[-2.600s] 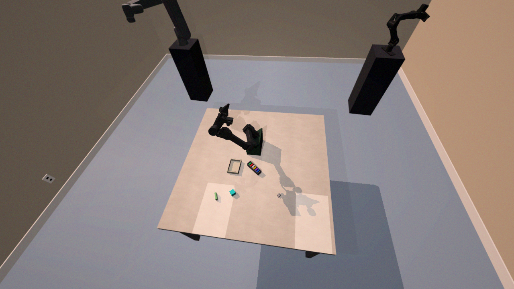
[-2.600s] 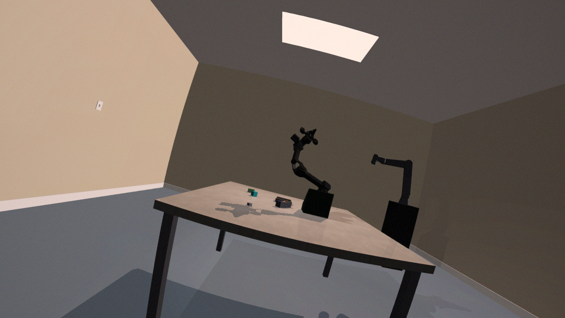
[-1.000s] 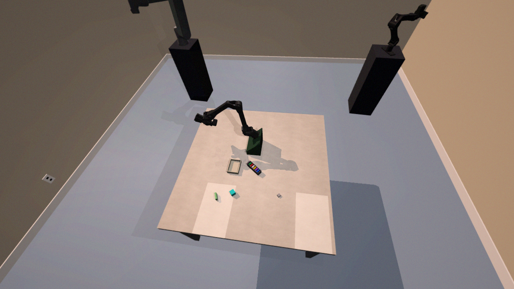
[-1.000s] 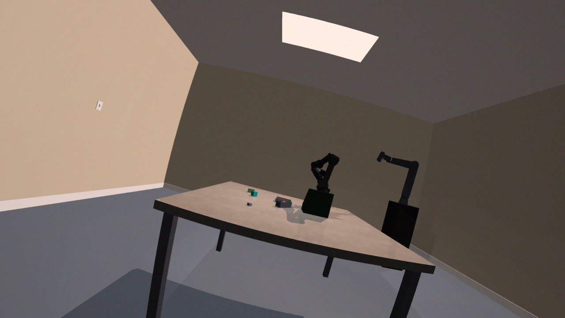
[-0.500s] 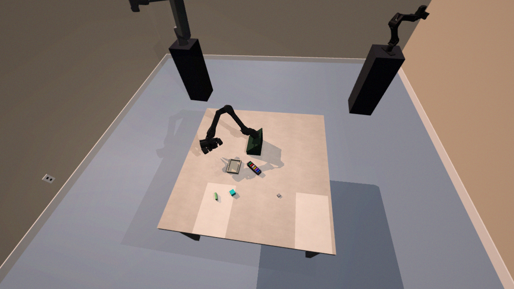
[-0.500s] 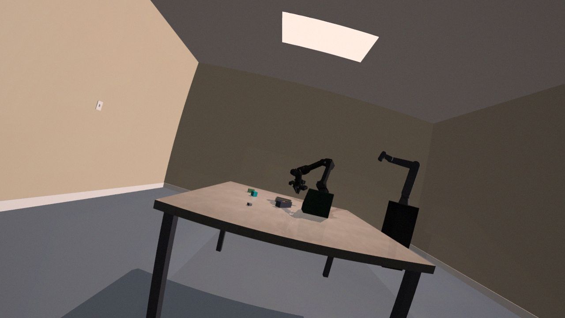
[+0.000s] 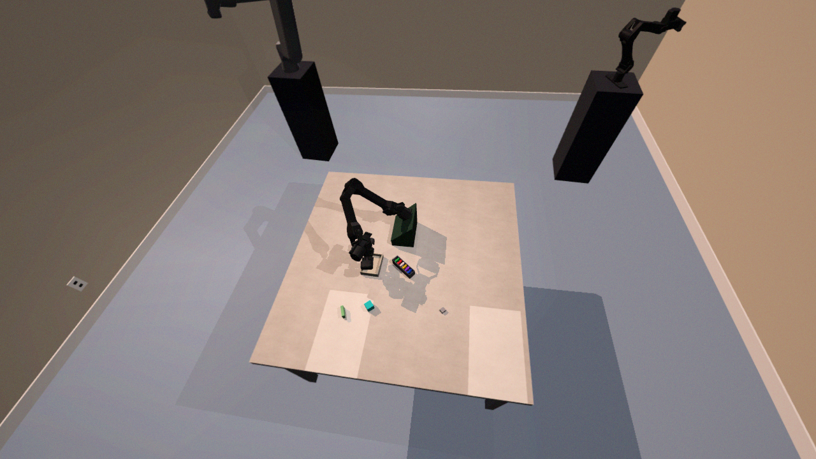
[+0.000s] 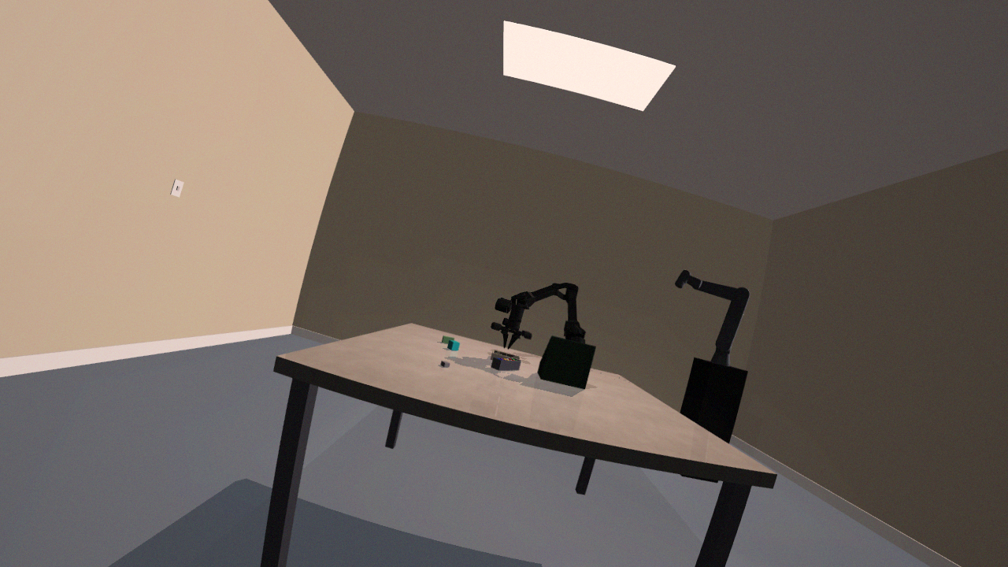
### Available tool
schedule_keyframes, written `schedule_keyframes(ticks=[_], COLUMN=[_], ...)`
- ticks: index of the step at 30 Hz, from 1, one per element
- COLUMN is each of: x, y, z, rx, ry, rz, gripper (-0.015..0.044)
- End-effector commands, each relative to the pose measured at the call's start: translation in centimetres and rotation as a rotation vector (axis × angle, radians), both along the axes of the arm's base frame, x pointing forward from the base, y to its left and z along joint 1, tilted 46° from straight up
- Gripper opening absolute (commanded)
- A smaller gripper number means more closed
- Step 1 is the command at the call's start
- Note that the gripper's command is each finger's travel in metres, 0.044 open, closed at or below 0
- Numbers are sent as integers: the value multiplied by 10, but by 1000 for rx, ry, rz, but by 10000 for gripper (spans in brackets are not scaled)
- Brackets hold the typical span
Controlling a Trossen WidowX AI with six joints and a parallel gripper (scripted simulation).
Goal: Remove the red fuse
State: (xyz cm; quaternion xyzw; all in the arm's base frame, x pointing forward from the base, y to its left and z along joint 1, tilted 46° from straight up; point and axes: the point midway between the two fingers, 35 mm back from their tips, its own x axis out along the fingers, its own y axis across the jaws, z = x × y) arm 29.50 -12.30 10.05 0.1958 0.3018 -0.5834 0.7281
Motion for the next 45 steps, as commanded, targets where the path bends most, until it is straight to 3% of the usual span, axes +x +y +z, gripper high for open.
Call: schedule_keyframes(ticks=[1, 10, 45], x=[-2, -39, -35], y=[28, 116, 101], z=[-27, -101, -124], rx=[22, -52, -56], ry=[123, 563, 573], rz=[103, 467, 474], gripper=[74, 74, 74])
